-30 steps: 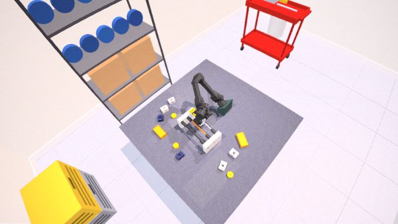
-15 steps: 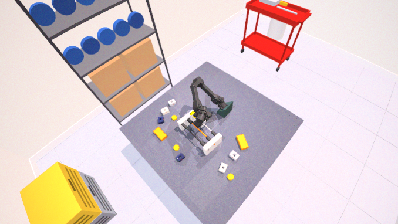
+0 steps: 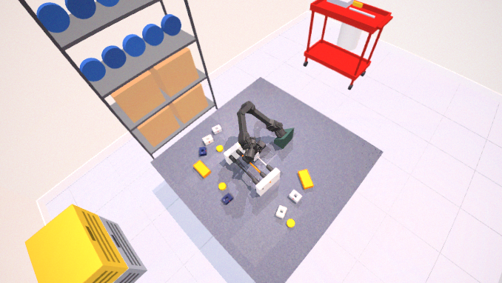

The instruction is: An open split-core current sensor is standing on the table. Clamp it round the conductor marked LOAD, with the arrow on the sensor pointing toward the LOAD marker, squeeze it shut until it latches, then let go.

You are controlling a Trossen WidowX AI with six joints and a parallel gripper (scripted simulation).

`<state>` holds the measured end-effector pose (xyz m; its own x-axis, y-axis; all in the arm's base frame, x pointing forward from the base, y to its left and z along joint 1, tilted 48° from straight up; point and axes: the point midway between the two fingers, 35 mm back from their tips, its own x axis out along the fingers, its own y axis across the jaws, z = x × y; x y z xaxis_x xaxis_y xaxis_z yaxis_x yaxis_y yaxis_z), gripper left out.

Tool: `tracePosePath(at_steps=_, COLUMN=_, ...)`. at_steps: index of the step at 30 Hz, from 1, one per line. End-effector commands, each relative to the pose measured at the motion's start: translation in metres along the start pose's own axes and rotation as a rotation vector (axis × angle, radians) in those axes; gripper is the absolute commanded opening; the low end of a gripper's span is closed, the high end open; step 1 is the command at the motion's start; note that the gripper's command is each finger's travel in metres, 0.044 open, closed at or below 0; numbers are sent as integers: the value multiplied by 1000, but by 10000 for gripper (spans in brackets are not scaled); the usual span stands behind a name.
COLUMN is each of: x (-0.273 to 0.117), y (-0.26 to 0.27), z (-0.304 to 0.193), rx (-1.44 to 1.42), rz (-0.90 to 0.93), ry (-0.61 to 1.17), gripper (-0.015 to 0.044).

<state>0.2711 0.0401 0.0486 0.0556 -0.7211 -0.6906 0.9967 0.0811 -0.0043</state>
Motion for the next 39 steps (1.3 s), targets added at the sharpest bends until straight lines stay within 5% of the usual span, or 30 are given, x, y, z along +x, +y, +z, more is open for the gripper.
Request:
tracePosePath(at_steps=1, x=0, y=1, z=0, rx=6, rz=-4, ry=4, gripper=0)
tracePosePath(at_steps=4, x=4, y=1, z=0, rx=4, rz=-2, ry=3, gripper=0)
tracePosePath(at_steps=14, x=1, y=1, z=0, rx=3, rz=-3, ry=0, gripper=260)
tracePosePath(at_steps=39, x=1, y=1, z=0, rx=3, rz=-3, ry=0, gripper=260)
